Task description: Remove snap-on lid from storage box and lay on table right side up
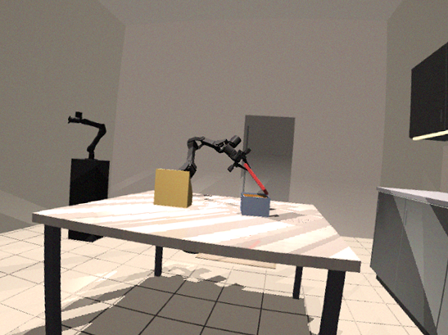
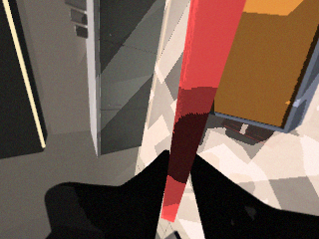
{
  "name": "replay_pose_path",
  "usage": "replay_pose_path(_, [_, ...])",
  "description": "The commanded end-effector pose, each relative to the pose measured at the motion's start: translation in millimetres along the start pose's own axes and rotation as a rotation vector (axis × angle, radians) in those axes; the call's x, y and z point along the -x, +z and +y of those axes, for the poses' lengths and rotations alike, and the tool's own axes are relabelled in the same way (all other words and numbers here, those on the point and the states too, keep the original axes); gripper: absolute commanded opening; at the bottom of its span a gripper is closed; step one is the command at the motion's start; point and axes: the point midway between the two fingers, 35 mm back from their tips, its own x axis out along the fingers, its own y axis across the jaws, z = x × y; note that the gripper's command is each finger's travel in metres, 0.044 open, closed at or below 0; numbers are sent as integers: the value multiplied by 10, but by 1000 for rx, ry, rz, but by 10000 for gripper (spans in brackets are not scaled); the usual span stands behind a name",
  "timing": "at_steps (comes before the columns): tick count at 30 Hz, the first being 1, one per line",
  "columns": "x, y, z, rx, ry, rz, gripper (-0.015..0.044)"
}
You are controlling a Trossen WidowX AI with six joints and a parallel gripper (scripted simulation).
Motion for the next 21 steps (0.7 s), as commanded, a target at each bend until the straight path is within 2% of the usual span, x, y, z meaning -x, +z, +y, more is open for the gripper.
replay_pose_path(1, [1,-95,-46,-7,-11,10,0])
replay_pose_path(21, [31,-495,-65,-8,-11,11,0])
